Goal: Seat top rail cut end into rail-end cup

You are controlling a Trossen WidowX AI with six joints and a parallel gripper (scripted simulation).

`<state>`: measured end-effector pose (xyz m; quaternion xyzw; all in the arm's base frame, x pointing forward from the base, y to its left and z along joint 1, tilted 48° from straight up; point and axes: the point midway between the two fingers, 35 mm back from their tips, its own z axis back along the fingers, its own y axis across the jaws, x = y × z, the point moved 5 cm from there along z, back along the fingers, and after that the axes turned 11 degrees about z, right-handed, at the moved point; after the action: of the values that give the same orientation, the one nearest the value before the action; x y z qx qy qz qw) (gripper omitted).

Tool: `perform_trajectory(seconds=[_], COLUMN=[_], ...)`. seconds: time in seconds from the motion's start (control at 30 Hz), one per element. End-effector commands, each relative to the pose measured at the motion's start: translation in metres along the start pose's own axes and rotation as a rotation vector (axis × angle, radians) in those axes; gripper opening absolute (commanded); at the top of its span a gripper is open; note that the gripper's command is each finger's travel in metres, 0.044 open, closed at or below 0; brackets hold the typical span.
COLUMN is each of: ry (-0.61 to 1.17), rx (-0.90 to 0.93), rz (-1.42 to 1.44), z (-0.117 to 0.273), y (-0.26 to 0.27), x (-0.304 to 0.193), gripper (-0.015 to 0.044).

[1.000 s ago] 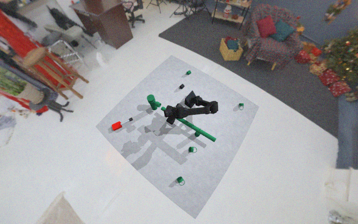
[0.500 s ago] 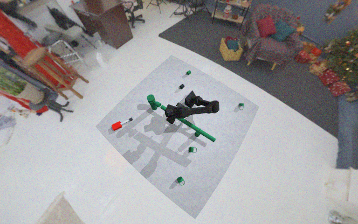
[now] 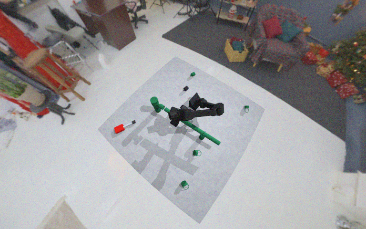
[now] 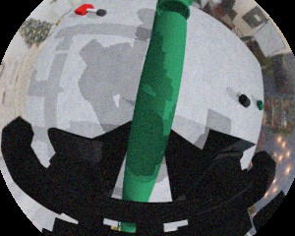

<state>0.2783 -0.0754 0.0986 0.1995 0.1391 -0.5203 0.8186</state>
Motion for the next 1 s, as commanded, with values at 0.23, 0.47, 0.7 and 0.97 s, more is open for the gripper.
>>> perform_trajectory(seconds=[0.23,0.47,0.7,0.97], ry=[-0.003,-0.003,0.002,0.007], rx=[0.003,0.003,0.000,-0.003], rz=[0.001,0.001,0.001,0.002], z=[0.007,0.008,0.003,-0.002], y=[0.000,0.000,-0.002,-0.005], x=[0.007,0.011,0.018,0.026], gripper=[0.0000,0.0000,0.0000,0.0000])
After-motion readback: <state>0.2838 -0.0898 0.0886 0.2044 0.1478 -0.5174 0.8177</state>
